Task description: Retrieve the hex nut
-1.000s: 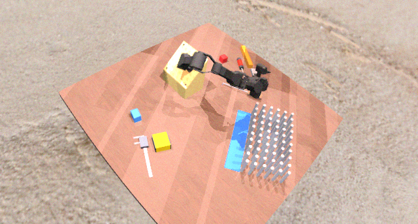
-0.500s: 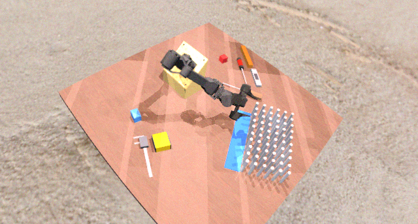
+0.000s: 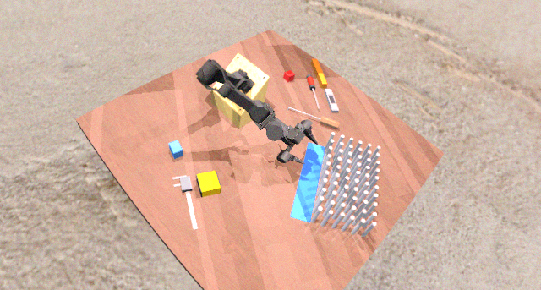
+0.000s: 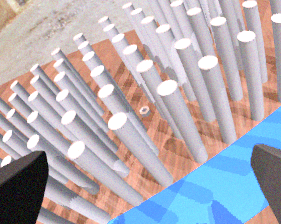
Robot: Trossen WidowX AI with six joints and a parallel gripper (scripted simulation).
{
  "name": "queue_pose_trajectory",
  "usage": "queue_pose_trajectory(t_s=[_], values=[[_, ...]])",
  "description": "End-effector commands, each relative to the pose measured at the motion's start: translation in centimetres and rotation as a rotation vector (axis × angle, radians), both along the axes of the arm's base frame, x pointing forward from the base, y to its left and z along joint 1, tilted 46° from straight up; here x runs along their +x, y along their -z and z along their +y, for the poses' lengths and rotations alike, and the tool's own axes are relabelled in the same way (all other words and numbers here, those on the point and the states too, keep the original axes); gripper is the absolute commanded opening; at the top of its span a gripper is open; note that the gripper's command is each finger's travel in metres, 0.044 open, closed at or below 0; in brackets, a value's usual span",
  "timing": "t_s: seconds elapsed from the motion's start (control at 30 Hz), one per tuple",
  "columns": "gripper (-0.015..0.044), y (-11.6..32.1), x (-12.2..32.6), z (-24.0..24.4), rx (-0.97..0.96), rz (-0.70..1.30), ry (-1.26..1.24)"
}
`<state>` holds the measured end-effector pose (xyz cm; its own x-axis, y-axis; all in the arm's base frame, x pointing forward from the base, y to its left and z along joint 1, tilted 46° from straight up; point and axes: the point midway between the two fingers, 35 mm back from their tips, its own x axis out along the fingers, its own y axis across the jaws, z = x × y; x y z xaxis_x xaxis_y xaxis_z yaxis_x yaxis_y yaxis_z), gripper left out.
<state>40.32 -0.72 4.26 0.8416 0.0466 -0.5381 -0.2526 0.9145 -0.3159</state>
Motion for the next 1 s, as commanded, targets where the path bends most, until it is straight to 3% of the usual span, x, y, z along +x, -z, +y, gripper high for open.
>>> queue_pose_trajectory(t_s=[0.0,0.8,0.97], values=[[0.0440,-0.2,0.0,-0.1,-0.008,-0.008,0.001],[0.0440,-0.2,0.1,0.0,-0.007,-0.004,0.000],[0.0440,2.3,2.1,3.9,0.015,0.109,-0.025]])
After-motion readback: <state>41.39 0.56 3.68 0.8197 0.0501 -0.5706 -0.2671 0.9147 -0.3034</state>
